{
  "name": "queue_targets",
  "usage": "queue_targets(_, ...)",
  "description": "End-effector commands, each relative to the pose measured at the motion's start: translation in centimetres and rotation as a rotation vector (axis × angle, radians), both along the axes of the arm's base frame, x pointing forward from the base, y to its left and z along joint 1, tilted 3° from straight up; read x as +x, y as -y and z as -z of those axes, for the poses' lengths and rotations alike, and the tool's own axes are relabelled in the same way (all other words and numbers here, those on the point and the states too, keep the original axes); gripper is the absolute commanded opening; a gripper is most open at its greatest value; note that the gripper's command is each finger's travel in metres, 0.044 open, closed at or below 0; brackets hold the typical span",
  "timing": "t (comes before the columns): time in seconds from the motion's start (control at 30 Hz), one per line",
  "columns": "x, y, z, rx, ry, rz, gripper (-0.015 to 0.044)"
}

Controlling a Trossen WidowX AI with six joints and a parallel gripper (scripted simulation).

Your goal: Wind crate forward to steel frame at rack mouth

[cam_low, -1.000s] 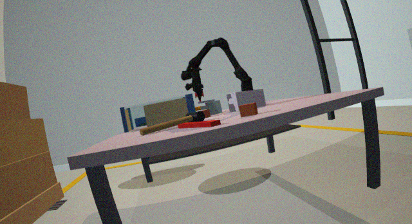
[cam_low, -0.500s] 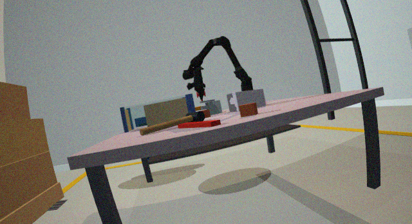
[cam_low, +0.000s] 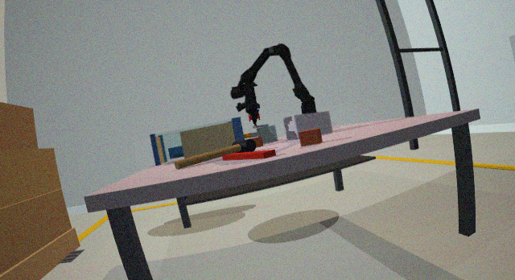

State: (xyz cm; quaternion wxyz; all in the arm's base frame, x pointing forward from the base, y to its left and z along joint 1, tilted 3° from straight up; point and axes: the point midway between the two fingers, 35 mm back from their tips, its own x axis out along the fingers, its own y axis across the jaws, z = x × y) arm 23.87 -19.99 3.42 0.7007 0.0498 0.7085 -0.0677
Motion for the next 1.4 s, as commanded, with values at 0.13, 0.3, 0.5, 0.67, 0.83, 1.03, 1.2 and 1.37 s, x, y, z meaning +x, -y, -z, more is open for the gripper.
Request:
queue_targets(0.13, -1.4, -1.3, 0.0, 0.019, -0.019, 0.006, 0.0000)
queue_targets(0.3, -1.9, -1.6, 0.0, 0.020, -0.019, 0.006, 0.0000)
queue_targets(0.5, -2.5, -2.0, 0.0, 0.020, -0.019, 0.006, 0.0000)
queue_targets(0.67, -3.1, -2.3, 0.0, 0.020, -0.020, 0.006, 0.0000)
queue_targets(0.83, -3.6, -2.6, 0.0, 0.020, -0.020, 0.006, 0.0000)
queue_targets(1.03, -4.3, -2.8, 0.0, 0.021, -0.021, 0.006, 0.0000)
queue_targets(1.2, -5.0, -3.0, 0.0, 0.021, -0.021, 0.007, 0.0000)
queue_targets(1.37, -4.0, -2.6, -0.1, 0.013, 0.001, 0.006, 0.0079)
